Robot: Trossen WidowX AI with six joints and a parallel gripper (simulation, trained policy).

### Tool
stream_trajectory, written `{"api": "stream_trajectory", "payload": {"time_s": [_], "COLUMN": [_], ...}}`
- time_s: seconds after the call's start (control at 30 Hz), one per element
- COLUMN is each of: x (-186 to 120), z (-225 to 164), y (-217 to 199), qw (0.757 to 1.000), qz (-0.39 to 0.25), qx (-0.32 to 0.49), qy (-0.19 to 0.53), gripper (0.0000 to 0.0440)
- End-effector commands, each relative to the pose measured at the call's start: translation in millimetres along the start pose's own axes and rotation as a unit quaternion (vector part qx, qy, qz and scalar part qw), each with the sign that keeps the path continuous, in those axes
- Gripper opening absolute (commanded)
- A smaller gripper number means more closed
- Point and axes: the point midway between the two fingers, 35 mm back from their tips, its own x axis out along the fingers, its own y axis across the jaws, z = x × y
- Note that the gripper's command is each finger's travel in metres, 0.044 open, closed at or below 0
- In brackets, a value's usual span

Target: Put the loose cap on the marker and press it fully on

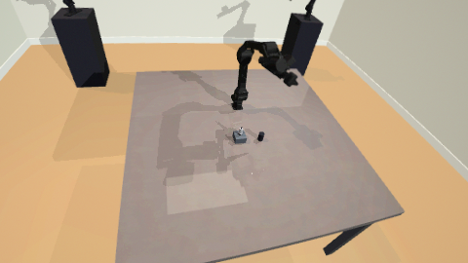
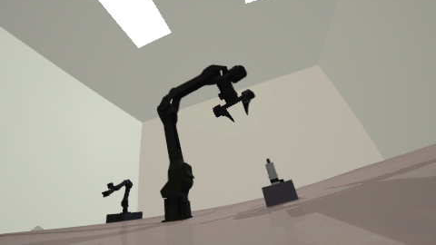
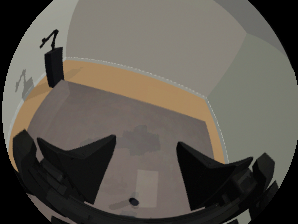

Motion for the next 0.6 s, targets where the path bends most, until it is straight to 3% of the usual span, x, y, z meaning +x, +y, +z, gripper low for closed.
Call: {"api": "stream_trajectory", "payload": {"time_s": [0.0,0.57], "x": [3,9], "z": [-10,-61], "y": [-4,-17], "qw": [1.0,0.994], "qz": [0.005,0.025], "qx": [0.009,0.051], "qy": [0.014,0.091], "gripper": [0.0322,0.032]}}
